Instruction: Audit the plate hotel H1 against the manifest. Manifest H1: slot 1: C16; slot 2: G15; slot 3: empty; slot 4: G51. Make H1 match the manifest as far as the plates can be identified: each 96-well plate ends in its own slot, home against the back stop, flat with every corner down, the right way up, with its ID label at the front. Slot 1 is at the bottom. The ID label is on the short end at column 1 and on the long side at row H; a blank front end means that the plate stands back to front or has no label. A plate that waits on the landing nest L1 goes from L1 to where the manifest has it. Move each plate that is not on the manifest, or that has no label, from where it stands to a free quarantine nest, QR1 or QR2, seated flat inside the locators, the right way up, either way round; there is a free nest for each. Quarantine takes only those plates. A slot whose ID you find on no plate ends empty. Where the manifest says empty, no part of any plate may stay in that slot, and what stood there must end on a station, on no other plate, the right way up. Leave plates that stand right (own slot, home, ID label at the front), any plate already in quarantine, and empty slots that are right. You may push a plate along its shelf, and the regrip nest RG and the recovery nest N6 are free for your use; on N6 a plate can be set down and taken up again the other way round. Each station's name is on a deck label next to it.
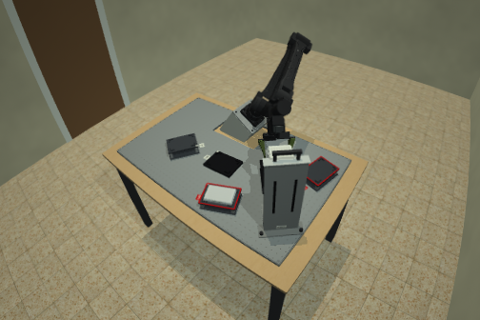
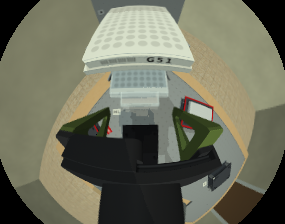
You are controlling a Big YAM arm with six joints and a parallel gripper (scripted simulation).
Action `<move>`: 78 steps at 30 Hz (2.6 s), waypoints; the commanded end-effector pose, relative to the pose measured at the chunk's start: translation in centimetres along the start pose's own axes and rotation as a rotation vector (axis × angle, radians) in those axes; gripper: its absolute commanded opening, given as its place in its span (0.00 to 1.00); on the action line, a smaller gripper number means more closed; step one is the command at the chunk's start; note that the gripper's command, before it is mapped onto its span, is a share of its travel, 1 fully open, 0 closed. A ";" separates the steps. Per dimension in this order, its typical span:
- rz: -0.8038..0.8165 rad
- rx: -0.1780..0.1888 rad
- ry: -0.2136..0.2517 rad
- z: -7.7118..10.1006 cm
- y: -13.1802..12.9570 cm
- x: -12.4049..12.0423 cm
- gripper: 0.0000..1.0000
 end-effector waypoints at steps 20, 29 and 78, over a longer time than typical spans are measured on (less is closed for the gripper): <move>0.038 0.042 -0.064 -1.6 2.7 5.3 1.00; 0.028 0.023 -0.046 -1.6 1.8 4.4 1.00; 0.040 0.033 -0.061 -1.4 2.6 5.6 0.86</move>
Point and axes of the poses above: the point where the finger pads meet when closed, its own z axis back along the fingers, its own y axis across the jaws, x = y × z, the point moved 4 cm from there along z, back along the fingers, and after that the axes turned 9 degrees about -z, right-handed, at the moved point
